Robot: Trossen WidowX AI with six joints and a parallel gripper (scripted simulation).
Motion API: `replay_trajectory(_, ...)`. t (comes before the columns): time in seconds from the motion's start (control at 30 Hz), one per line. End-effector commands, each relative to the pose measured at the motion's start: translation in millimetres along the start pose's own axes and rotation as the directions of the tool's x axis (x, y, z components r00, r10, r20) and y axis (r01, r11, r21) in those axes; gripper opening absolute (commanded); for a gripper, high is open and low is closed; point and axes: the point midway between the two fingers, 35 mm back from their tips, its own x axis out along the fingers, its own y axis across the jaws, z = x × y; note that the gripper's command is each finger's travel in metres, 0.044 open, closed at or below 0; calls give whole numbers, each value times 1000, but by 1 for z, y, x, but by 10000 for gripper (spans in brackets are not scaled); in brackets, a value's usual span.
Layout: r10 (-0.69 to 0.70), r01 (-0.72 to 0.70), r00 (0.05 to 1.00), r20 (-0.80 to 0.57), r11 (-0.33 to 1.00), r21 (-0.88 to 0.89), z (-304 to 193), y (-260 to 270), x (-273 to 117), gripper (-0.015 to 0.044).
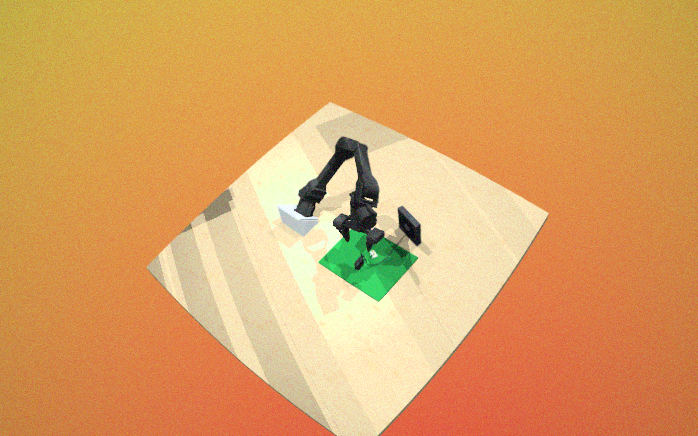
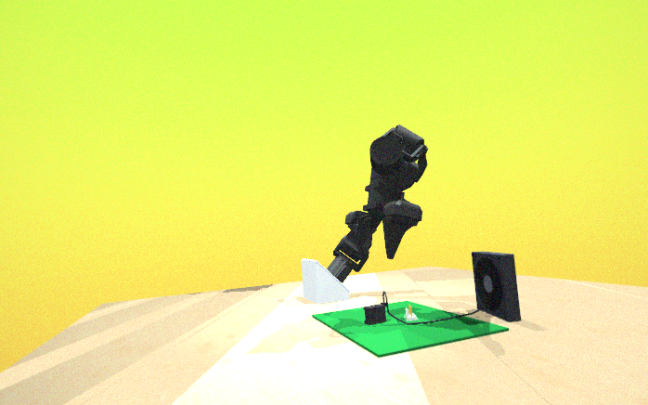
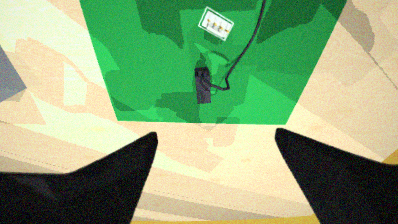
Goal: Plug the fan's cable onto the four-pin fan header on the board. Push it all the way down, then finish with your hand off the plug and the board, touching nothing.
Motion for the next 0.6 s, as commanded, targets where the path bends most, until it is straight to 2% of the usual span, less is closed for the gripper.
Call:
replay_trajectory(0.0,36,-36,999,6,999,-34,-2,4,0,440)
replay_trajectory(0.13,36,-35,999,6,999,-34,0,4,7,440)
replay_trajectory(0.33,35,-34,999,8,999,-34,13,6,57,440)
replay_trajectory(0.57,35,-34,999,8,999,-35,15,7,62,440)
